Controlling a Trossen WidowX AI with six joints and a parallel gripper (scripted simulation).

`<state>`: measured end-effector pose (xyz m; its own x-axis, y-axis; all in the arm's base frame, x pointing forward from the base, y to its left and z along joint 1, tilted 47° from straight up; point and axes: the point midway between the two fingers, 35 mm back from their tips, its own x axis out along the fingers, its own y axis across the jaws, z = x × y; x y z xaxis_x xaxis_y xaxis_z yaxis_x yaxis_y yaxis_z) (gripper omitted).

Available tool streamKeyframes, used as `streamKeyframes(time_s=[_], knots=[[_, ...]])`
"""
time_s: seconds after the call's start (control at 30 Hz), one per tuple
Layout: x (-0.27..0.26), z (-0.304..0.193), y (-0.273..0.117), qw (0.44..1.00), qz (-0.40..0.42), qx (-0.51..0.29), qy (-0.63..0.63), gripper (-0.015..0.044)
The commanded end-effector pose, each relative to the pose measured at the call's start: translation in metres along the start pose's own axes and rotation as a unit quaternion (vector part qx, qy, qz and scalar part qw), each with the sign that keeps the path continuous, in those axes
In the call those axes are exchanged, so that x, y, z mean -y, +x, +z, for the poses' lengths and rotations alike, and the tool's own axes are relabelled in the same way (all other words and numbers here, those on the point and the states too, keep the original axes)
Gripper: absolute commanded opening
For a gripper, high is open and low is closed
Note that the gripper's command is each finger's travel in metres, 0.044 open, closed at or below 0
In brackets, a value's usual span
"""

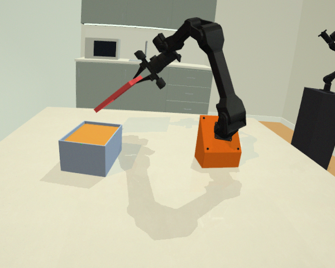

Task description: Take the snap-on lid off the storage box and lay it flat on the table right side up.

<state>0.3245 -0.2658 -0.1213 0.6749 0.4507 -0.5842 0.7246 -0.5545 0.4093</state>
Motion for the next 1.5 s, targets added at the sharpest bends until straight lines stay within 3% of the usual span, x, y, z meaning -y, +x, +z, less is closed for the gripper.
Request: streamKeyframes(time_s=[0.0, 1.47], knots=[[-0.004, 0.001, -0.002, 1.000, 0.008, -0.001, -0.007, 0.0000], [0.029, 0.000, 0.024, 1.000, 0.008, -0.001, -0.007, 0.0000]])
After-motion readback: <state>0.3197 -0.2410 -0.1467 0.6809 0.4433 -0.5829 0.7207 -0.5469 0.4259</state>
